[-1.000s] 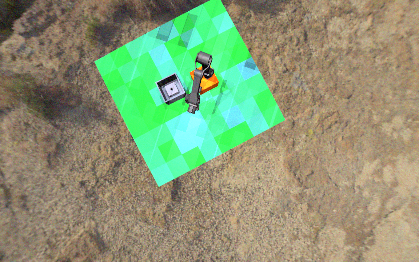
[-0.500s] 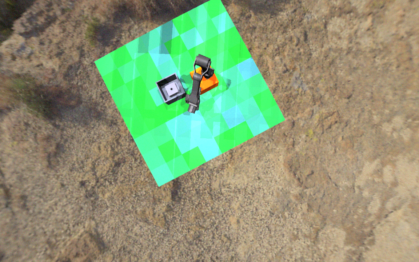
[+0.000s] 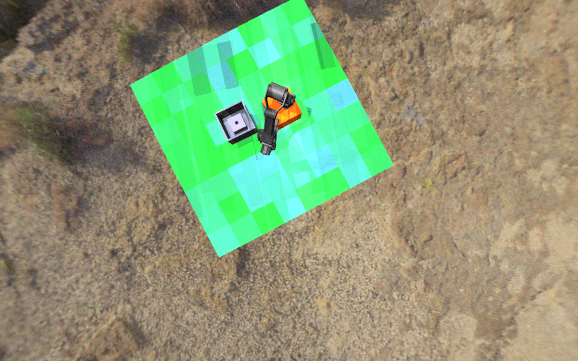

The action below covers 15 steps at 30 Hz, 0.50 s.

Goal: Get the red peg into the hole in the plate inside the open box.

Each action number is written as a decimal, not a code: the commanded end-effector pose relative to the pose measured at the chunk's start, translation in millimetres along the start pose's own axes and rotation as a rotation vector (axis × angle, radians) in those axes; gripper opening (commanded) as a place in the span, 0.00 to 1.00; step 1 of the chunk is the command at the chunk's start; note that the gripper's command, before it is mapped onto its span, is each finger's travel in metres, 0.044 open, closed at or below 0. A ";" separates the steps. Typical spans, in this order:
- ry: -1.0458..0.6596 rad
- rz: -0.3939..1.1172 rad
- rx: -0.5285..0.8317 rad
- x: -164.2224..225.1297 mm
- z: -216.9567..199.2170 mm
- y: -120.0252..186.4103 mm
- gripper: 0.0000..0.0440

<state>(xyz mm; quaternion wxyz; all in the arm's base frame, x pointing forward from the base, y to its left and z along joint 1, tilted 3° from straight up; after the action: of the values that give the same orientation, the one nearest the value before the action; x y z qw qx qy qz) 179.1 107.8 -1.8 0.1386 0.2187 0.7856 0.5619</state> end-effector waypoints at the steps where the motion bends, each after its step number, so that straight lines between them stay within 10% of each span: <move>1: 0.004 -0.027 0.025 -6.0 -4.0 4.5 0.00; 15: -0.020 -0.115 0.015 -31.9 -12.7 50.4 0.00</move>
<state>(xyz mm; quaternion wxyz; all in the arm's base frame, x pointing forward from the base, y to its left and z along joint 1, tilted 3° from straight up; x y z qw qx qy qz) 203.4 97.1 38.9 0.1685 0.1880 0.7990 0.5457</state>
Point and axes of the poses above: the point midway between the two fingers, 35 mm back from their tips, its own y axis back along the fingers, its own z axis across the jaws, x = y × z, the point moved 5 cm from there along y, back along the fingers, and after that the axes turned 12 degrees about y, right-handed, at the moved point
